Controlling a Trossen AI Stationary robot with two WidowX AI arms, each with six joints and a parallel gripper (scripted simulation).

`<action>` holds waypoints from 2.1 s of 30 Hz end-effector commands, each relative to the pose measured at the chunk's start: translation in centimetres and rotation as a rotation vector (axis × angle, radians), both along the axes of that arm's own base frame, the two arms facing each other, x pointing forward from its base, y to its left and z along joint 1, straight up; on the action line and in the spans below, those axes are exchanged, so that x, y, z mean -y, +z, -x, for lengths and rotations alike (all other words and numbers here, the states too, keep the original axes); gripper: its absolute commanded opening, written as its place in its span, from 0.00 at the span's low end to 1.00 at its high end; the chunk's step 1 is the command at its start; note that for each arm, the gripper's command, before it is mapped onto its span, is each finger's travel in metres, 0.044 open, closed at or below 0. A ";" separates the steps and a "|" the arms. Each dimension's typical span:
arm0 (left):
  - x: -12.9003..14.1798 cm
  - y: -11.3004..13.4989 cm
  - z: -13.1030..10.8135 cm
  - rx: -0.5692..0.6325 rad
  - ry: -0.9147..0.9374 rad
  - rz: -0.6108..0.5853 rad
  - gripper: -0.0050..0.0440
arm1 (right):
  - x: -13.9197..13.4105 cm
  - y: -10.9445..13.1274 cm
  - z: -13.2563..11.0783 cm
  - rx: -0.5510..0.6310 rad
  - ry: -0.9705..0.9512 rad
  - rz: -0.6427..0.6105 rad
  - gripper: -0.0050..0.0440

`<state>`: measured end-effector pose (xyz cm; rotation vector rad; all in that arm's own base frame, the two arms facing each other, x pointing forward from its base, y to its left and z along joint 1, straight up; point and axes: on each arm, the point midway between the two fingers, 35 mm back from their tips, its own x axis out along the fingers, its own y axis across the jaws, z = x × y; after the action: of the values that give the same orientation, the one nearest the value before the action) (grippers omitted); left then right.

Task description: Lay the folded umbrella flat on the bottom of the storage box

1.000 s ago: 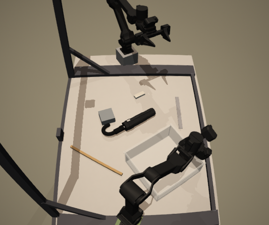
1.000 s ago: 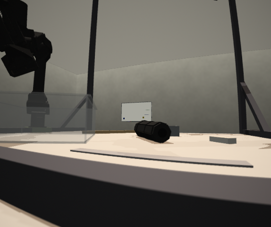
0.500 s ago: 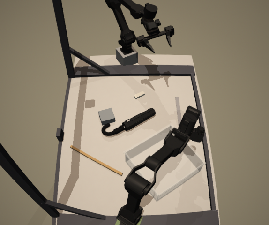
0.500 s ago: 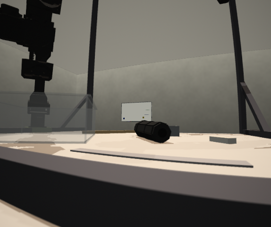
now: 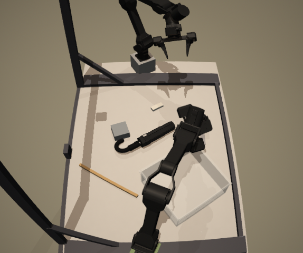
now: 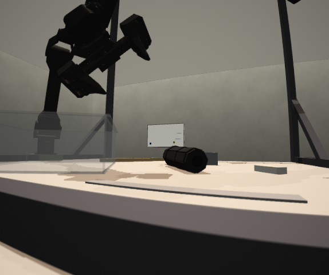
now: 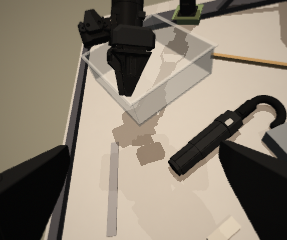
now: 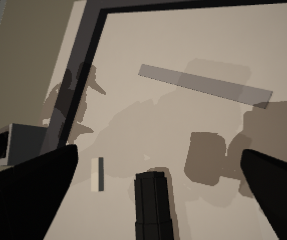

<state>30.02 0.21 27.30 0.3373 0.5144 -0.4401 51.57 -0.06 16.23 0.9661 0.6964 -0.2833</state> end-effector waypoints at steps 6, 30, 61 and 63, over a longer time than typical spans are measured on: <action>0.4 0.7 1.8 -0.096 -0.127 0.018 0.92 | -5.3 0.2 -0.6 -0.115 0.319 0.267 1.00; 1.1 2.1 4.3 -0.160 -0.262 0.104 0.92 | -15.8 -2.1 3.2 -0.298 1.085 0.712 1.00; 1.1 1.8 4.3 -0.168 -0.259 0.106 0.92 | -18.2 -5.4 3.2 -0.473 0.513 0.546 0.86; 1.1 1.8 4.3 -0.168 -0.259 0.106 0.92 | -18.5 -5.8 3.1 -0.493 0.424 0.518 0.86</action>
<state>25.75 -0.92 28.69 0.2554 0.6239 -0.7519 47.88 17.78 9.91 0.1362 1.2116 -0.1805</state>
